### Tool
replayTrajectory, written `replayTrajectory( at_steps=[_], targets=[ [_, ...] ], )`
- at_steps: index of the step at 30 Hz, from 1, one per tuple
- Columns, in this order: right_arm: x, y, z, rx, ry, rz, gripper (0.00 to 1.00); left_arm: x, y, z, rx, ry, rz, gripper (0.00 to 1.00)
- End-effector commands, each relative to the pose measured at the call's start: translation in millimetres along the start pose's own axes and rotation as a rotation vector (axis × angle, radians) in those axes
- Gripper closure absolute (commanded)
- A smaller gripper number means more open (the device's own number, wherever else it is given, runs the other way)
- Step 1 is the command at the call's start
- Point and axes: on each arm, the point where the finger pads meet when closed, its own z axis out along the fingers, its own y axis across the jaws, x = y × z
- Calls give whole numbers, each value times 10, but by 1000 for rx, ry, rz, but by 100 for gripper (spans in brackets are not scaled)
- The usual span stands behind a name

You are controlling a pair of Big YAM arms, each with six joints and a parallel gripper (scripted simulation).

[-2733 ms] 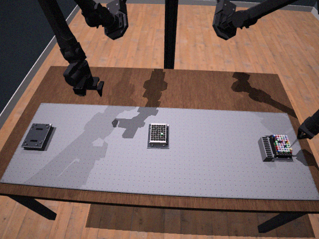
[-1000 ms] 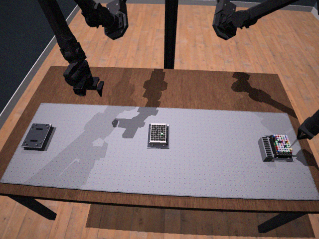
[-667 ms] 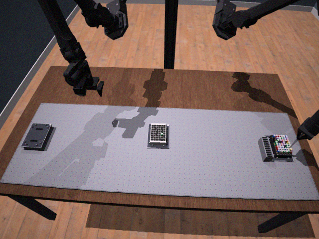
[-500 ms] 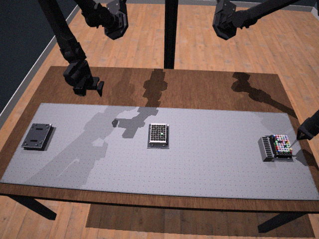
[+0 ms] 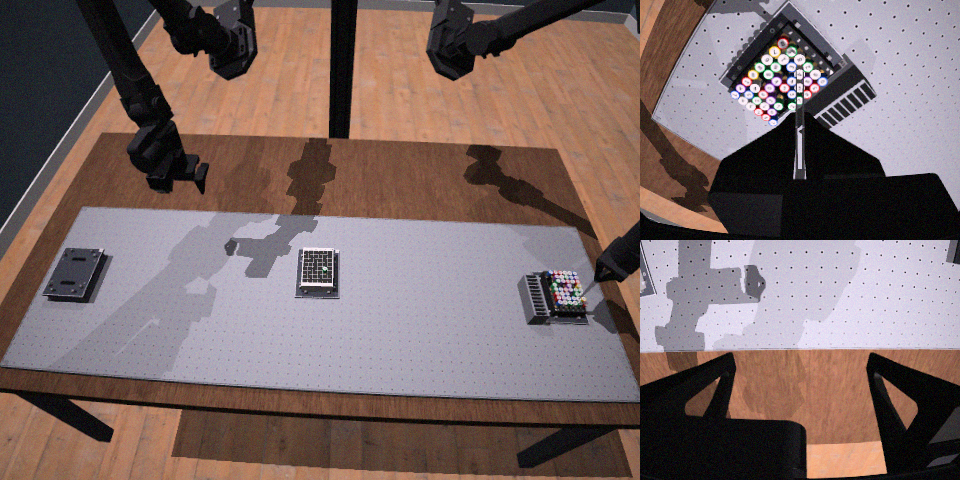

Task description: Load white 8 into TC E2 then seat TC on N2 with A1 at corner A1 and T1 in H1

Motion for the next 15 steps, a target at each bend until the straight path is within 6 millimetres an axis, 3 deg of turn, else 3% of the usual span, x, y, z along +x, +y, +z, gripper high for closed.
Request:
replayTrajectory(
  at_steps=[1,15],
  targets=[
    [-62,-2,-25,-1,-16,-10,0,-86,47,147,-4,-1,1,93],
    [-62,-2,-25,-1,-16,-10,0,-108,38,172,-2,-6,1,93]
  ],
)
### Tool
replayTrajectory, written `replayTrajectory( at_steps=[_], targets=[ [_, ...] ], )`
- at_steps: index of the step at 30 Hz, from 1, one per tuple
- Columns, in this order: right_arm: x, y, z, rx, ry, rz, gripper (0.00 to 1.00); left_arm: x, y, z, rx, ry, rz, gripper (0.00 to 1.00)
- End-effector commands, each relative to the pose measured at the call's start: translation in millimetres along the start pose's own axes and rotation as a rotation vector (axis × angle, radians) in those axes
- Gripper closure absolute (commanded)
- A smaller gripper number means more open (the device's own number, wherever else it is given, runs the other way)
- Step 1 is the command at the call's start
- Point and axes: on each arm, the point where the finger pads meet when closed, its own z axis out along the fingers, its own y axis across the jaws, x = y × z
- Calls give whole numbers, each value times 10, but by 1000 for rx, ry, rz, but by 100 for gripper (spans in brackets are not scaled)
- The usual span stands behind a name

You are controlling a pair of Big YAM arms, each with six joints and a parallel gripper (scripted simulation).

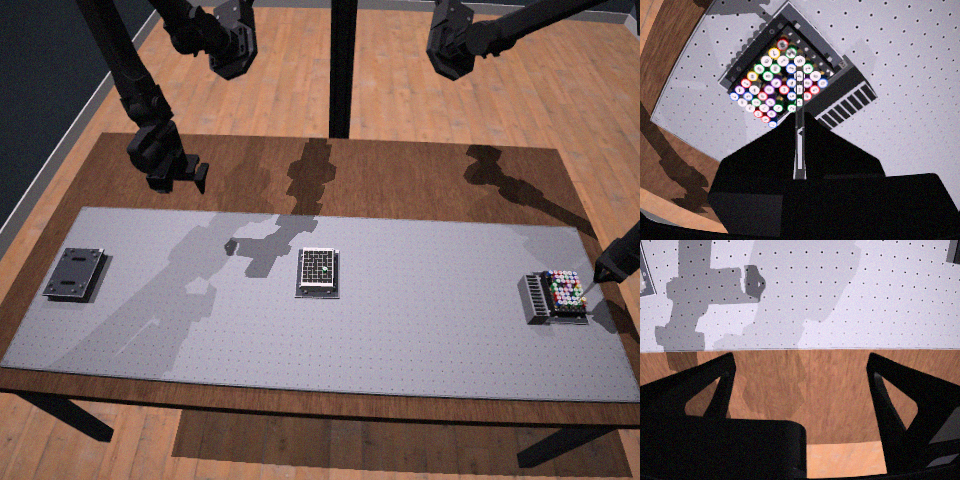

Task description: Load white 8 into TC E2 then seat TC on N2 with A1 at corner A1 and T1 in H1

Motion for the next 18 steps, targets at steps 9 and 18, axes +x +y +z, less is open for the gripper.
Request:
replayTrajectory(
  at_steps=[9,18],
  targets=[
    [-62,-2,-25,-1,-16,-10,0,-81,45,168,-4,0,1,92],
    [-62,-2,-25,-1,-16,-10,0,-78,50,185,-6,3,1,91]
  ],
)
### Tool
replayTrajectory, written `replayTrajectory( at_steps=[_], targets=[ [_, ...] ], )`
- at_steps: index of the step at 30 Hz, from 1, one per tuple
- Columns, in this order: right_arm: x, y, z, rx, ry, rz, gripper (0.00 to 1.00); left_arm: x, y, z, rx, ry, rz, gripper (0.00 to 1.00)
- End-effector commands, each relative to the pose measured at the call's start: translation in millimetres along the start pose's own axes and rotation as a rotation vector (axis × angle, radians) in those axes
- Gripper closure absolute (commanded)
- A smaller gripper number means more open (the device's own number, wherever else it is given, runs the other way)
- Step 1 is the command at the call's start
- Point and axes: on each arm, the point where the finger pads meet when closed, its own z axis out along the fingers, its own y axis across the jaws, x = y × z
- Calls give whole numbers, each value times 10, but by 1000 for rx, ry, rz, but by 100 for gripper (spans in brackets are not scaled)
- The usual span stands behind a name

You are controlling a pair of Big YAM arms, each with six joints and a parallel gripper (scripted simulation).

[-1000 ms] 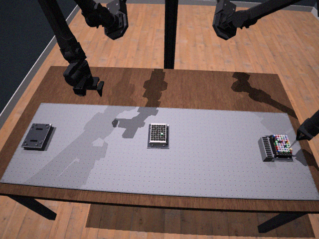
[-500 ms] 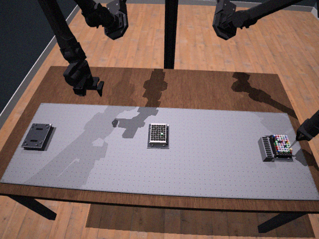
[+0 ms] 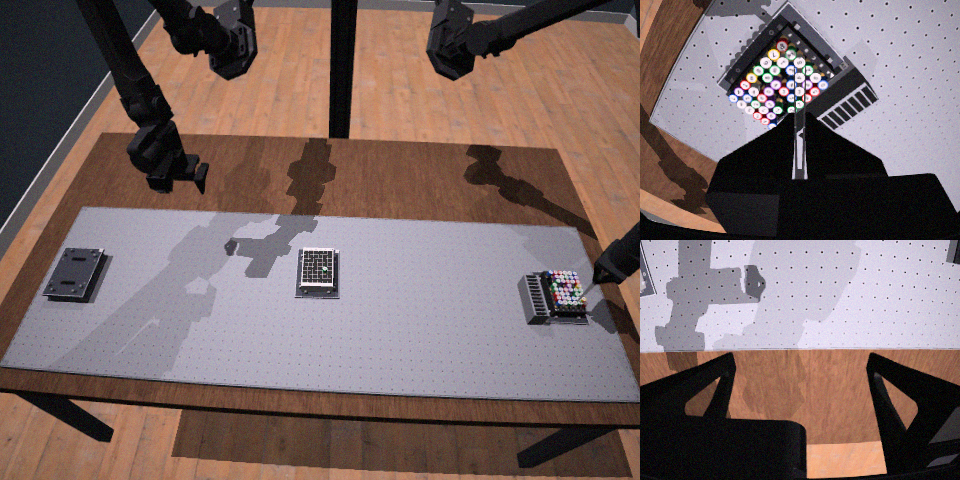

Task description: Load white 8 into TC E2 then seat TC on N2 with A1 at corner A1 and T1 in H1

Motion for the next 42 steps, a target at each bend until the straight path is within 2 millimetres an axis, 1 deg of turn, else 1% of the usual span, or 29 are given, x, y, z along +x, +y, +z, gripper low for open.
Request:
replayTrajectory(
  at_steps=[1,6,9,15,18,23,26,32,36,39,42],
  targets=[
    [-62,-2,-25,-1,-16,-10,0,-48,55,154,-7,9,2,91],
    [-62,-2,-25,-1,-16,-10,0,-93,47,154,-5,-2,1,90],
    [-62,-2,-25,-1,-16,-10,0,-60,56,176,-7,5,1,90],
    [-62,-2,-25,-1,-16,-10,0,-105,43,174,-4,-7,1,90],
    [-62,-2,-25,-1,-16,-10,0,-53,59,195,-9,8,1,90],
    [-62,-2,-25,-1,-16,-10,0,-101,48,194,-6,-4,1,89],
    [-62,-2,-25,-1,-16,-10,0,-63,55,217,-8,4,1,89],
    [-62,-2,-25,-1,-16,-10,0,-100,51,215,-8,-4,1,89],
    [-62,-2,-25,-1,-16,-10,0,-75,57,235,-9,1,1,89],
    [-62,-2,-25,-1,-16,-10,0,-107,52,233,-8,-6,0,89],
    [-62,-2,-25,-1,-16,-10,0,-51,62,257,-11,9,2,89]
  ],
)
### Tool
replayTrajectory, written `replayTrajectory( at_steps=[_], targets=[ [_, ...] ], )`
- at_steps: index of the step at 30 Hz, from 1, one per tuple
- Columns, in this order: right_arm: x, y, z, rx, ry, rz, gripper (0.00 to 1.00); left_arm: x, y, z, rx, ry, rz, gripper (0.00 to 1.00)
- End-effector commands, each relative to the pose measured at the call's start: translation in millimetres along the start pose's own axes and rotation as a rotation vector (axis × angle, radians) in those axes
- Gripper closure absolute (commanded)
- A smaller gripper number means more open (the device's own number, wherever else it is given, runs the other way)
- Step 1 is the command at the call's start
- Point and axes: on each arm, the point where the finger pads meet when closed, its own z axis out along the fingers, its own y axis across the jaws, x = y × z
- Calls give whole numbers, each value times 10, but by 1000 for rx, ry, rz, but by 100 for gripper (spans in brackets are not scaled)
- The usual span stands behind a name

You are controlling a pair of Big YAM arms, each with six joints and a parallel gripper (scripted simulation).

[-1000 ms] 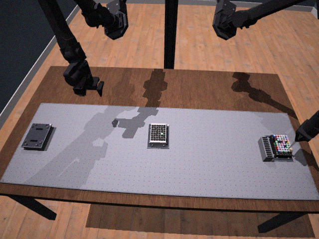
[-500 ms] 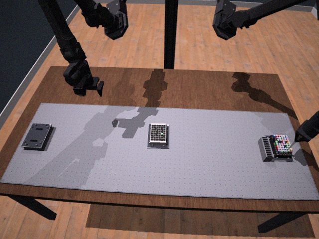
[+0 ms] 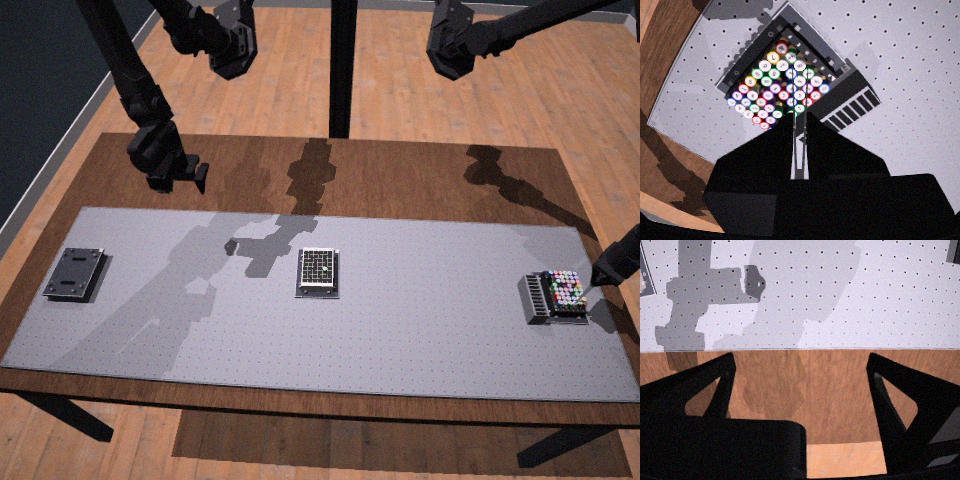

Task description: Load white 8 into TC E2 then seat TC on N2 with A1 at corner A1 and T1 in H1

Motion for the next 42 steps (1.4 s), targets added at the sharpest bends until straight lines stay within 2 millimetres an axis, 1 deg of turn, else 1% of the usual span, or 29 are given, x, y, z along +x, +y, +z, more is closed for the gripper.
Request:
replayTrajectory(
  at_steps=[1,7,8,10,11,15,22,24,26,28,29,32,34,39,42],
  targets=[
    [-62,-2,-25,-1,-16,-10,0,-49,59,163,-9,6,1,89],
    [-62,-2,-25,-1,-16,-10,0,-111,48,160,-6,-12,0,89],
    [-62,-2,-25,-1,-16,-10,0,-105,50,160,-7,-8,0,89],
    [-62,-2,-25,-1,-16,-10,0,-33,65,185,-12,11,2,89],
    [-62,-2,-25,-1,-16,-10,0,-34,65,187,-12,12,2,89],
    [-62,-2,-25,-1,-16,-10,0,-79,56,183,-9,1,1,89],
    [-62,-2,-25,-1,-16,-10,0,-83,56,201,-9,-2,1,89],
    [-62,-2,-25,-1,-16,-10,0,-125,51,204,-7,-13,0,89],
    [-62,-2,-25,-1,-16,-10,0,-81,66,231,-11,5,1,89],
    [-62,-2,-25,-1,-16,-10,0,13,78,277,-14,32,3,89],
    [-62,-2,-25,-1,-16,-10,0,16,72,287,-13,33,4,89],
    [-62,-2,-25,-1,-16,-10,0,-70,39,285,-4,3,3,89],
    [-62,-2,-25,-1,-16,-10,0,-87,38,285,-4,-4,2,89],
    [-62,-2,-25,-1,-16,-10,0,-105,38,285,-5,-11,1,89],
    [-62,-2,-25,-1,-16,-10,0,-81,45,287,-8,-2,2,89]
  ],
)
